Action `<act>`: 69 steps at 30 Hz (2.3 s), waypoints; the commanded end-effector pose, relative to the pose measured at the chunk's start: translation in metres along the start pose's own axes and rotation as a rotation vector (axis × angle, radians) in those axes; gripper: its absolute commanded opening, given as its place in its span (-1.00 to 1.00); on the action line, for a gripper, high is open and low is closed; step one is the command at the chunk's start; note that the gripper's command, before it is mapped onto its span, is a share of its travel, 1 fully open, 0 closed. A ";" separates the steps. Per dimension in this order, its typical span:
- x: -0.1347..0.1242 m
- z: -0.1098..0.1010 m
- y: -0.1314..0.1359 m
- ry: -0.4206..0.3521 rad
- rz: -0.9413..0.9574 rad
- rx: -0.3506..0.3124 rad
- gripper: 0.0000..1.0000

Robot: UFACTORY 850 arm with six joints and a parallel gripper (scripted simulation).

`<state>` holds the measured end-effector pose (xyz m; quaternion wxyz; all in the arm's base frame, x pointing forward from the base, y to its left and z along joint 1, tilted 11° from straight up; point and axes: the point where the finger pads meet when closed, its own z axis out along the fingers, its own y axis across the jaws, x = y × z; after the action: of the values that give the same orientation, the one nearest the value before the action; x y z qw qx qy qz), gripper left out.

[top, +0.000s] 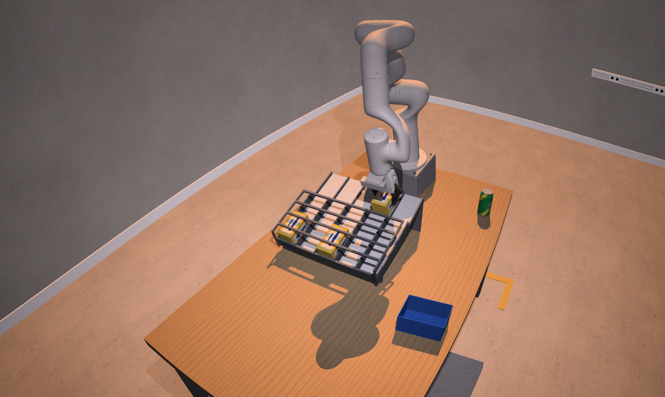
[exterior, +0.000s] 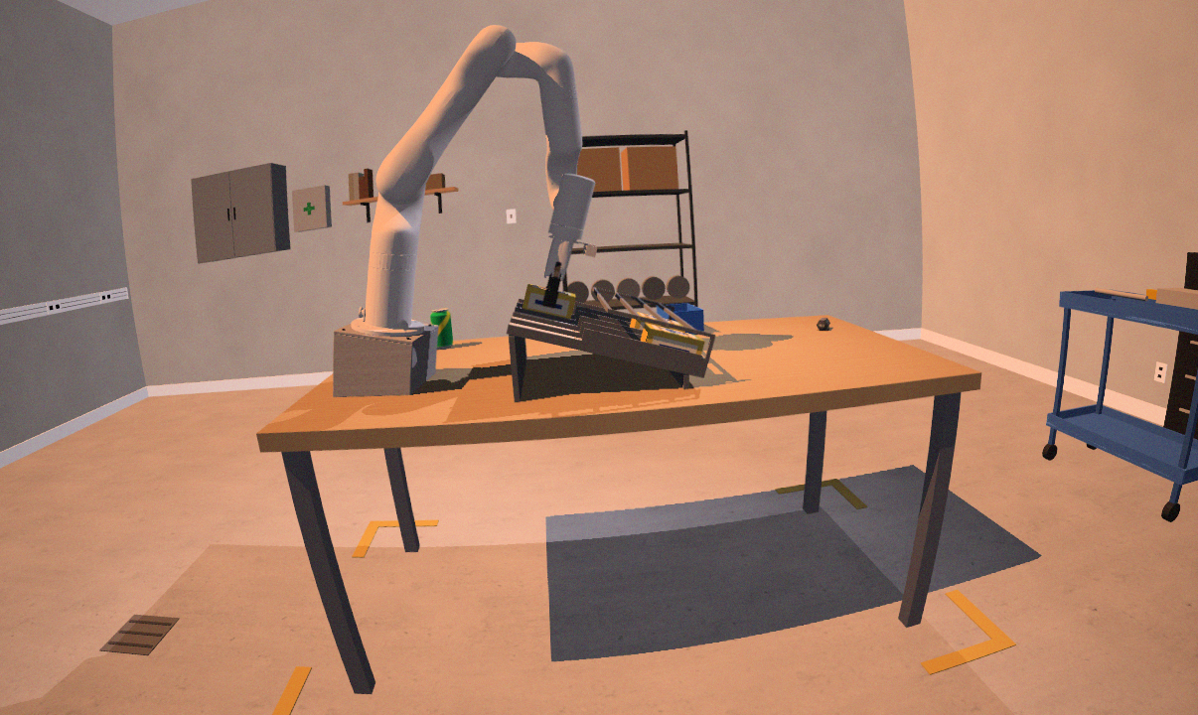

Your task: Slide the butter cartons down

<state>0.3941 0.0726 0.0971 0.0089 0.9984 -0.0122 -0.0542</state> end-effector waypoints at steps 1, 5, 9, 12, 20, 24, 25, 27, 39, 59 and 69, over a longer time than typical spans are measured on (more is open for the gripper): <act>0.001 -0.001 0.000 0.001 0.000 0.000 0.56; 0.001 -0.001 0.000 0.001 0.000 0.000 0.59; 0.001 -0.001 0.000 0.001 0.000 0.000 0.59; 0.001 -0.001 0.000 0.001 0.000 0.000 0.59; 0.001 -0.001 0.000 0.001 0.000 0.000 0.62; 0.001 -0.001 0.000 0.001 0.000 0.000 0.62; 0.001 -0.001 0.000 0.001 0.000 0.000 0.62; 0.001 -0.001 0.000 0.001 0.000 0.000 0.62; 0.001 -0.001 0.000 0.001 0.000 0.000 0.65; 0.001 -0.001 0.000 0.001 0.000 0.000 0.68; 0.001 -0.001 0.000 0.001 0.000 0.000 0.68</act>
<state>0.3941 0.0726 0.0971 0.0089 0.9984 -0.0122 -0.0542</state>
